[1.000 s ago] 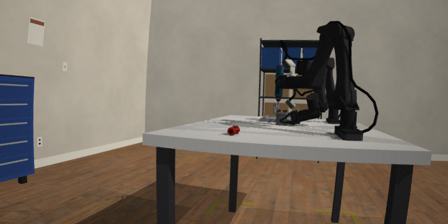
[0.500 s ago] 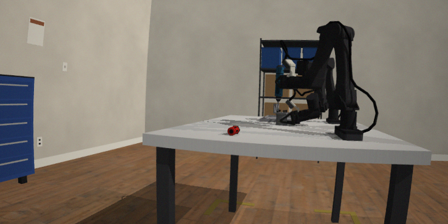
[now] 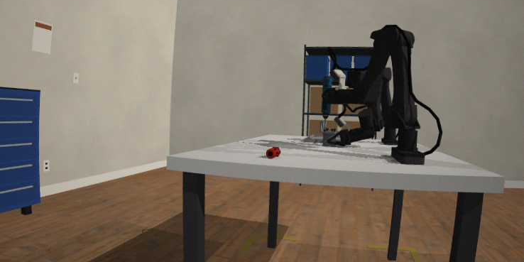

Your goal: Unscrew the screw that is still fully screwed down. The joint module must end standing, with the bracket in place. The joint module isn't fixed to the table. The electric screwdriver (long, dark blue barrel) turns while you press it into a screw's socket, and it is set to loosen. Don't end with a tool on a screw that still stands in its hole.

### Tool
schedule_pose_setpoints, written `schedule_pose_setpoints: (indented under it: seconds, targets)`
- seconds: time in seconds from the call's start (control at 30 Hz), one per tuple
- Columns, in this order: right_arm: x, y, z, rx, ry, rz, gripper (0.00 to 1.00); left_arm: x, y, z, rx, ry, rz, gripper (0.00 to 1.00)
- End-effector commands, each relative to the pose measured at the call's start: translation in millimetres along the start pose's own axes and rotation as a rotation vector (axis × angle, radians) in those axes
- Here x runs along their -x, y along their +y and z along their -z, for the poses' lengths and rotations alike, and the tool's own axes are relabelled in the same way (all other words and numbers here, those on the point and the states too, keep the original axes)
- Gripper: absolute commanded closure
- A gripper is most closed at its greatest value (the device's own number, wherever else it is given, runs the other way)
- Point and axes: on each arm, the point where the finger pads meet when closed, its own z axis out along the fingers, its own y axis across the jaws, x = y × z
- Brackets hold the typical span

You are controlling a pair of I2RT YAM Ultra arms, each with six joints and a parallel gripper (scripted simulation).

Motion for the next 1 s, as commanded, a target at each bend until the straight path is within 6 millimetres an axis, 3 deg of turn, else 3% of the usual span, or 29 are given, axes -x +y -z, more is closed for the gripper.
schedule_pose_setpoints:
  seconds: [0.0,0.13,0.3,0.57,0.7,0.97]
  targets:
    - [4,1,0,-0.002,-0.008,-0.011,0.41,12,3,1,0.001,-0.045,0.001,0.58]
    - [4,1,0,-0.002,-0.008,-0.011,0.41,1,3,3,0.001,-0.021,0.001,0.58]
    - [4,1,0,-0.002,-0.008,-0.011,0.41,14,3,0,0.001,-0.052,0.001,0.58]
    - [4,1,0,-0.002,-0.008,-0.011,0.41,14,3,0,0.001,-0.052,0.001,0.58]
    - [4,1,0,-0.002,-0.008,-0.011,0.41,4,3,1,0.001,-0.030,0.001,0.58]
    - [4,1,0,-0.002,-0.008,-0.011,0.41,9,3,2,0.001,-0.041,0.001,0.58]
